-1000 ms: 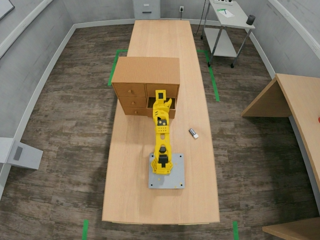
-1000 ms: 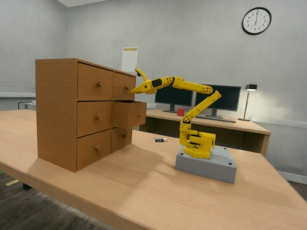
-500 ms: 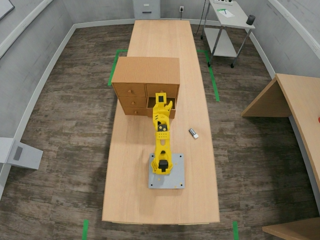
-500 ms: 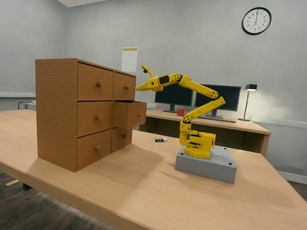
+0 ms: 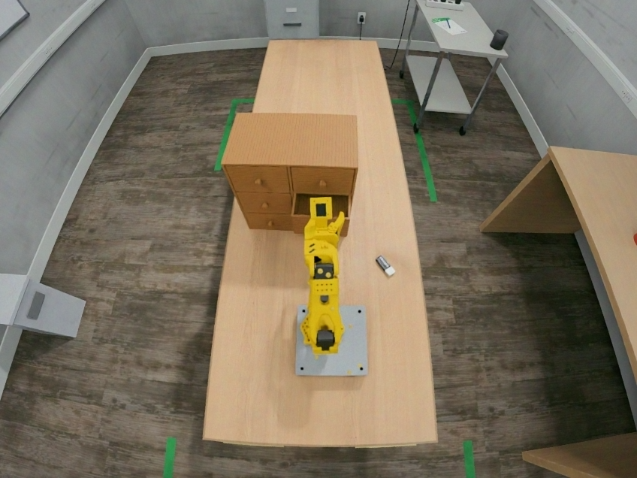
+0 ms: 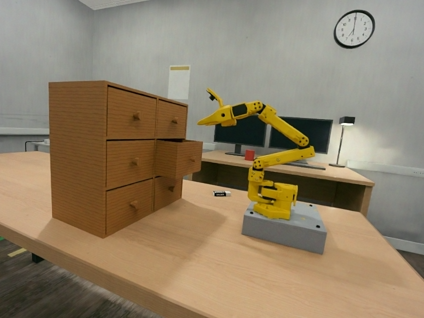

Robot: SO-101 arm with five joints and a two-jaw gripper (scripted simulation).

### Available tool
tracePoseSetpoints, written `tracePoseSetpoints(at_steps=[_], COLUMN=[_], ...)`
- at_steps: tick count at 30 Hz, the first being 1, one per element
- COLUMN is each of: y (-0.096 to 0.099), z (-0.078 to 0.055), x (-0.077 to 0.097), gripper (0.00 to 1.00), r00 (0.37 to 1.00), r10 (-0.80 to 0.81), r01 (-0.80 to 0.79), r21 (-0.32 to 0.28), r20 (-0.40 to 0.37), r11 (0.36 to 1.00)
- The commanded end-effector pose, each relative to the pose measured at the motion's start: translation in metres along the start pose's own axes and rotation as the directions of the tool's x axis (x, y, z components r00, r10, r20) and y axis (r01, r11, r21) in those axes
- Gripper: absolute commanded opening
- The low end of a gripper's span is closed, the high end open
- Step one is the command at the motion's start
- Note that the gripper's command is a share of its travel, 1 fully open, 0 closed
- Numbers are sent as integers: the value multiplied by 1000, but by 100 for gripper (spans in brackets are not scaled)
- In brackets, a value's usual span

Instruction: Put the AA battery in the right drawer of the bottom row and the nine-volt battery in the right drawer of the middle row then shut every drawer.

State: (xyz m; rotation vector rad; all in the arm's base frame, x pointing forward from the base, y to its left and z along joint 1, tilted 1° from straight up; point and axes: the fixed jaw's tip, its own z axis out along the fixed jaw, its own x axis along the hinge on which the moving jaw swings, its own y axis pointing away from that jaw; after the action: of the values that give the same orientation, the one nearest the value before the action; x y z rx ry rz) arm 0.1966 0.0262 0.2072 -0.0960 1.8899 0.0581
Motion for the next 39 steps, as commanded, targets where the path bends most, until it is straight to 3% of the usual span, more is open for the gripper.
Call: tracePoseSetpoints(at_steps=[1, 5, 20, 25, 39], y=[-1, -1, 15, 16, 16], z=[-1, -1, -45, -52, -52], x=[5, 5, 50, 60, 60], gripper=[34, 34, 28, 26, 21], r00=[1000, 1000, 990, 987, 987], r10=[-8, -8, -14, -18, -18], r01=[8, 8, 1, 0, 0], r21=[3, 3, -95, -111, -111], r20=[-17, -17, -140, -161, -161], r11=[1000, 1000, 995, 994, 994])
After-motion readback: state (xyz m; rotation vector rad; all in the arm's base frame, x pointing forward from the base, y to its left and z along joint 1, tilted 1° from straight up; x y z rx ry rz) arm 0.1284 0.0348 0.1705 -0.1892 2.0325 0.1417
